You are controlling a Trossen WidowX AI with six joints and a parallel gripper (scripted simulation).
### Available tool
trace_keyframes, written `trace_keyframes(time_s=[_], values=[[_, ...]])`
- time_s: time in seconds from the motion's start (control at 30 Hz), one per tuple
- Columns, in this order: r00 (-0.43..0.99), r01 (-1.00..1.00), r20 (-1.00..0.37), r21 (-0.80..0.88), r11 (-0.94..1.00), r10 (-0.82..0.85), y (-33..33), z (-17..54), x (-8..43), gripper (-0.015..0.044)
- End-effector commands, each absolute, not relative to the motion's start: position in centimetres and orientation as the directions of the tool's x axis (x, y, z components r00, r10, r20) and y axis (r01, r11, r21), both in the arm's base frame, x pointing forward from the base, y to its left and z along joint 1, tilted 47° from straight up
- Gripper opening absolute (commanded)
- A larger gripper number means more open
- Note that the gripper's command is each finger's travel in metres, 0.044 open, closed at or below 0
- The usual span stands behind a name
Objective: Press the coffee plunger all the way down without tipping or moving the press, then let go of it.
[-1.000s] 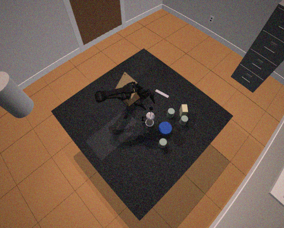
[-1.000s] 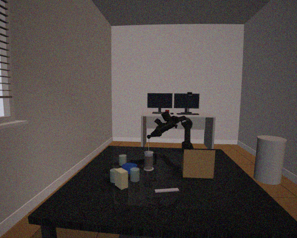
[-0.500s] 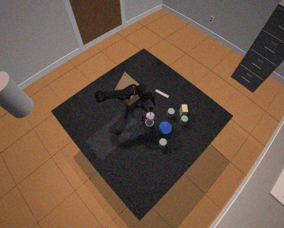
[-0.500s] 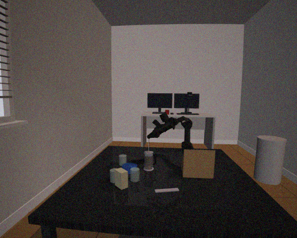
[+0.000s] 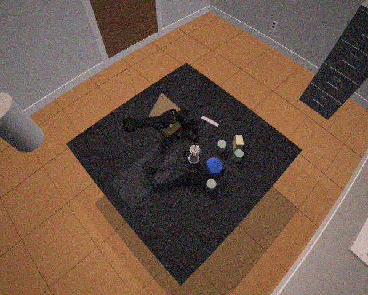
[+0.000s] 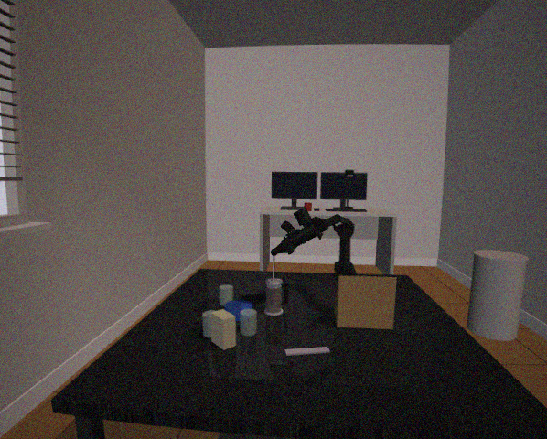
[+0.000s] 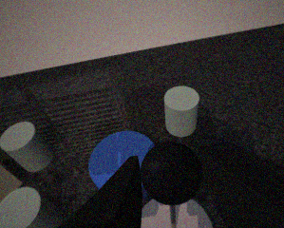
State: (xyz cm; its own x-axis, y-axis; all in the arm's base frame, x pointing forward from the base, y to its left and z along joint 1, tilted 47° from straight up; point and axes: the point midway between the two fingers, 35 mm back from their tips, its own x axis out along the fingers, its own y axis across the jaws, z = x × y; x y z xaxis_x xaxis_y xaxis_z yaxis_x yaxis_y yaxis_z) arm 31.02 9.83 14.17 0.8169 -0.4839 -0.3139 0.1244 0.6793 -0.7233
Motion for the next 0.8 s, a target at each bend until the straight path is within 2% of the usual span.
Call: trace_keyframes(time_s=[0.0,0.77], values=[[0.817,0.122,-0.314,-0.725,0.678,-0.484,9.8,14.2,31.0,0.0127],[0.813,0.119,-0.324,-0.722,0.682,-0.484,7.9,11.6,31.4,0.0127]])
